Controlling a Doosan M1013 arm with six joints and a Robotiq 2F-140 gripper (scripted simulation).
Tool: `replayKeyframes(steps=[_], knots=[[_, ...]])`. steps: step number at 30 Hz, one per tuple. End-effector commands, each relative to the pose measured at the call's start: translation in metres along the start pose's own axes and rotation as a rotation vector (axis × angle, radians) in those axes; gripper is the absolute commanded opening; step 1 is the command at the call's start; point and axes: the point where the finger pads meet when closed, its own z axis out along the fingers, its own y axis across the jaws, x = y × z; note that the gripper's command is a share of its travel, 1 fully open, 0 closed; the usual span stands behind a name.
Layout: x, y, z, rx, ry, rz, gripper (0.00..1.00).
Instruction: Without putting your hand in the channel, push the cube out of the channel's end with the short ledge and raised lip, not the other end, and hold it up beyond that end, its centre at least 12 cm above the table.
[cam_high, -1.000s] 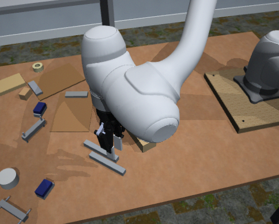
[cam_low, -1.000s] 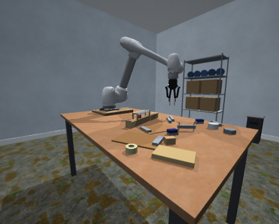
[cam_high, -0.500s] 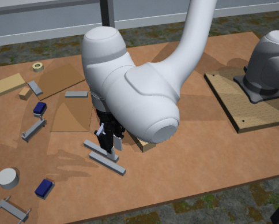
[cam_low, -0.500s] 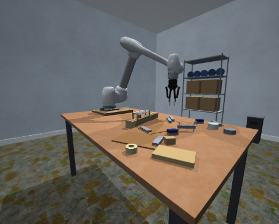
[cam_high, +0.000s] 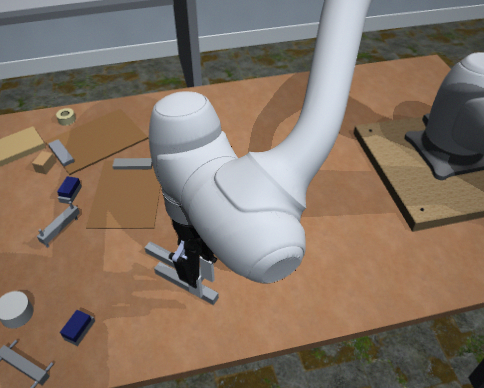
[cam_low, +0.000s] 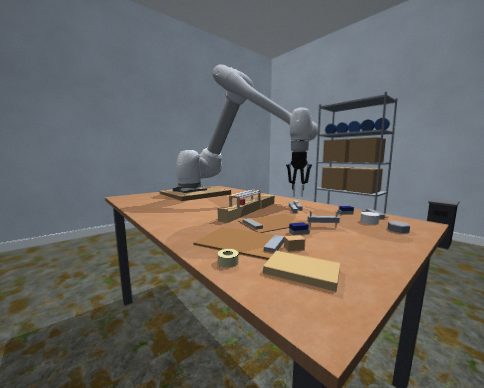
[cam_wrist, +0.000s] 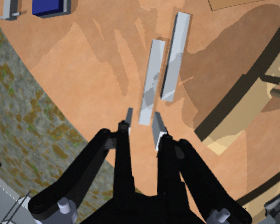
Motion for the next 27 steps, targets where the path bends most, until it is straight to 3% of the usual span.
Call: replayKeyframes(steps=[1, 27], knots=[[-0.001, 0.002, 0.016, -0.001, -0.004, -0.004, 0.23], [-0.001, 0.002, 0.042, -0.001, -0.004, -0.004, 0.23]])
